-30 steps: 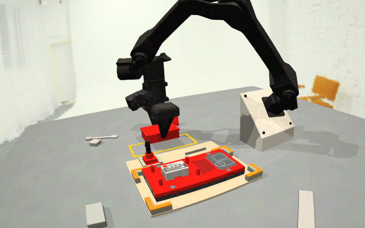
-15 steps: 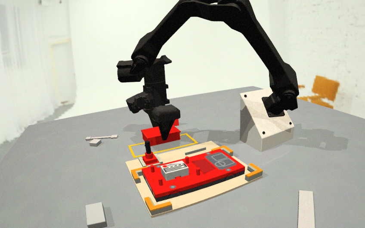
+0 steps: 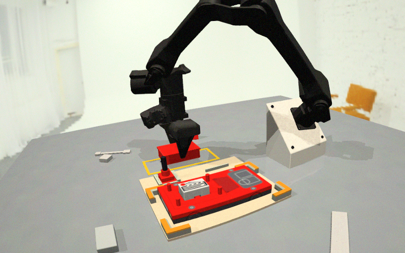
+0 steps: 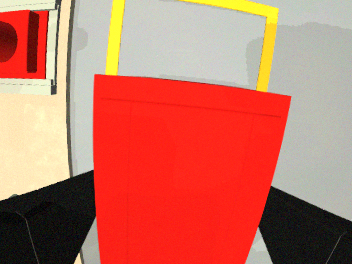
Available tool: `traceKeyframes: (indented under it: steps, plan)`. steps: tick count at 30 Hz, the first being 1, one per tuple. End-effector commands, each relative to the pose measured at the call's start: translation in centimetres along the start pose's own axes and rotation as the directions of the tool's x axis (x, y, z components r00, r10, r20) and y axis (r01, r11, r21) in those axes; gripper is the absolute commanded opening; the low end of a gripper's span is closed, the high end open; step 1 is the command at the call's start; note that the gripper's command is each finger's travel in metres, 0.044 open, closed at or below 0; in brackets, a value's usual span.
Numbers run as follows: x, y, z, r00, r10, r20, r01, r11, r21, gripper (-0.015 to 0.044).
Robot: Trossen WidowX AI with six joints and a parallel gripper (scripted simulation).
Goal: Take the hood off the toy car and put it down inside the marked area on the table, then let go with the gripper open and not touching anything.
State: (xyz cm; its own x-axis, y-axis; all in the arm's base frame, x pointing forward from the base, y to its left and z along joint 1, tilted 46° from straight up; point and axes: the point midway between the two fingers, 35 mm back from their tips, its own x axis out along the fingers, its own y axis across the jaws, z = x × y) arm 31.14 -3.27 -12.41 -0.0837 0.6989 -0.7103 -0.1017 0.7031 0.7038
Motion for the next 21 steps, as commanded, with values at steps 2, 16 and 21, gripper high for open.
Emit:
traceKeyframes:
  steps: [2, 16, 21]
  plan:
    - [0.36, 0.08, -0.1, 1.0, 0.005, 0.0, -0.005, 1.0, 0.007, 0.0]
    - [1.05, 0.1, -0.11, 1.0, 0.005, 0.0, -0.005, 1.0, 0.007, 0.0]
    - [1.29, 0.11, -0.12, 1.0, 0.005, 0.0, -0.005, 1.0, 0.007, 0.0]
